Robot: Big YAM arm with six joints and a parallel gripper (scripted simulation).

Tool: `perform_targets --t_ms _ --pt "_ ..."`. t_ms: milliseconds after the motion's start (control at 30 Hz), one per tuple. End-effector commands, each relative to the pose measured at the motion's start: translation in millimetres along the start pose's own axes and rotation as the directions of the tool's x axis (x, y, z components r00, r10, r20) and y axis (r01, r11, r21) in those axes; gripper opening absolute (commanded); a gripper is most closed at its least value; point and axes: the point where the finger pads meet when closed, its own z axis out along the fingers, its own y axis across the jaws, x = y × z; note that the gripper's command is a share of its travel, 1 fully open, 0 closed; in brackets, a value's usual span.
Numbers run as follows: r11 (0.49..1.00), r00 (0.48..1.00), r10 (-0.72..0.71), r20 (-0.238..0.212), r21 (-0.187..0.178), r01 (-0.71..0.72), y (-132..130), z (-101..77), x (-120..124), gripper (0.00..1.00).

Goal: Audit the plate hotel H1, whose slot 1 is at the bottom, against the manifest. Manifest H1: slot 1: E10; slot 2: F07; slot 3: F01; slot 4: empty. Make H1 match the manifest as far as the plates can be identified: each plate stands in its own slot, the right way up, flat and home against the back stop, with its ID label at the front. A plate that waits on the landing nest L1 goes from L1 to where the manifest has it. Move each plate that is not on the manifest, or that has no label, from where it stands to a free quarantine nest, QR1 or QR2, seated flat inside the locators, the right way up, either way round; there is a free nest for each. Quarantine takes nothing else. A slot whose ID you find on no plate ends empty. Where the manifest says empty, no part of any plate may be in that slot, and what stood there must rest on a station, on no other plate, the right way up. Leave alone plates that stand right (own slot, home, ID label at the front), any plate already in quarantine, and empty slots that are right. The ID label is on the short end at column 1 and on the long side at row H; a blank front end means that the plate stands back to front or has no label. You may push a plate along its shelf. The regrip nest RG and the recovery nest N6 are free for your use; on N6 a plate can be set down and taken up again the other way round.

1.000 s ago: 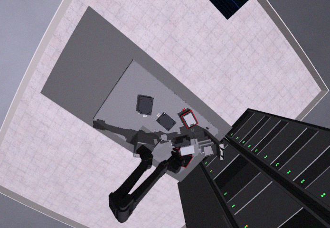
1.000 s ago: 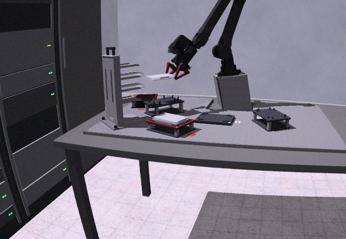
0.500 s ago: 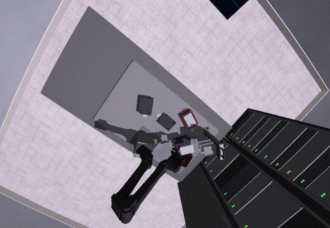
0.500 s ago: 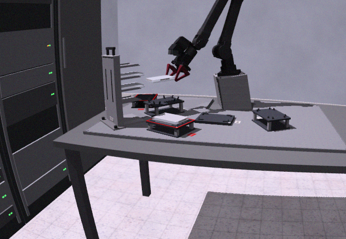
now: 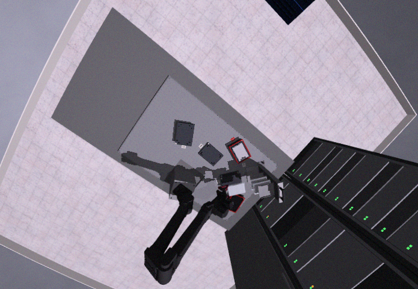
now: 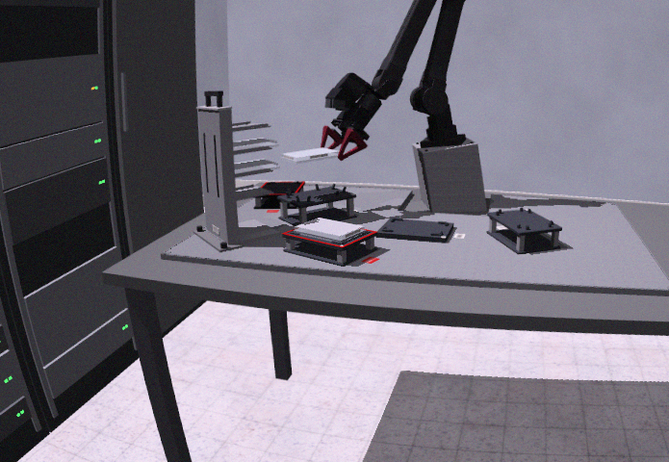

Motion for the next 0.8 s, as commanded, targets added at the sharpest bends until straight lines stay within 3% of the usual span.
perform_targets --t_ms 0,33,100,567,600,767 --pt "1.000 1.000 -0.009 0.023 0.010 0.008 -4 -0.1 -5 0.86" --pt "1.000 0.999 -0.013 0.040 0.015 0.013 -5 -1.8 -10 0.86" --pt "1.000 1.000 -0.009 0.024 0.011 0.009 -4 1.1 -4 0.86" --pt "1.000 1.000 -0.009 0.022 0.010 0.009 -4 5.0 1 0.86" --pt "1.000 0.999 -0.013 0.042 0.016 0.013 -6 3.9 -6 0.86" --pt "1.000 1.000 -0.009 0.022 0.009 0.009 -3 7.1 4 0.86"
